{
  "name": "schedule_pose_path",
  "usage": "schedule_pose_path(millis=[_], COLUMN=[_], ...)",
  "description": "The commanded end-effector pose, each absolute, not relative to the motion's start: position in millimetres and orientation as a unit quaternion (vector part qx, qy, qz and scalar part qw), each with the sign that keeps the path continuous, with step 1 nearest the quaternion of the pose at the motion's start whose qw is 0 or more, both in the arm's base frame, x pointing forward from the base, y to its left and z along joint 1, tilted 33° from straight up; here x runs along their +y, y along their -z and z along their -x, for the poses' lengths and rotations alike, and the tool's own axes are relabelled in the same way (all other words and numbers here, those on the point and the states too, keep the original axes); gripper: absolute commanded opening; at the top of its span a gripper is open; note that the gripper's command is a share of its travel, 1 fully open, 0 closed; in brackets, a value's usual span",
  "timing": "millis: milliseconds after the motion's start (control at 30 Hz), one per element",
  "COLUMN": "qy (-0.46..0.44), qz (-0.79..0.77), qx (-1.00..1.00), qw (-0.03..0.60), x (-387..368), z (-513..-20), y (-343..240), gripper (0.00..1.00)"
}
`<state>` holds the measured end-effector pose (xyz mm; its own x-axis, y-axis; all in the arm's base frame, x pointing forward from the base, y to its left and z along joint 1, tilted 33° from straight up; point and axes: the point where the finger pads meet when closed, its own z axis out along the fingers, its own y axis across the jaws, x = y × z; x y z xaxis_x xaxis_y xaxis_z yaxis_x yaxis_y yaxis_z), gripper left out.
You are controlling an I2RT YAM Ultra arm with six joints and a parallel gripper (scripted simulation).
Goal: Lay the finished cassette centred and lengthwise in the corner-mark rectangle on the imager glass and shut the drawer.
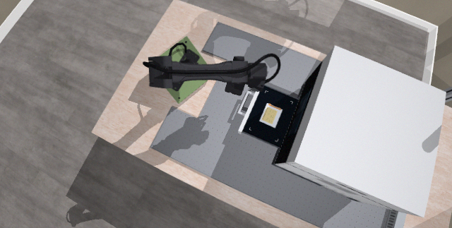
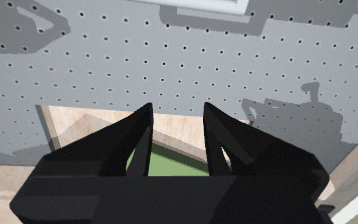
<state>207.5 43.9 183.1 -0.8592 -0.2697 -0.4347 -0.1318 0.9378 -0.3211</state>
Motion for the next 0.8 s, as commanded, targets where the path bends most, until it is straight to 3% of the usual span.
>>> schedule_pose_path(millis=[0, 767], qy=[0.158, 0.27], qz=[0.187, 0.482], qx=[0.935, 0.795], qw=[0.256, 0.251], x=[45, 35], z=[-229, -254], y=[-173, -153], gripper=[0.35, 0.35])
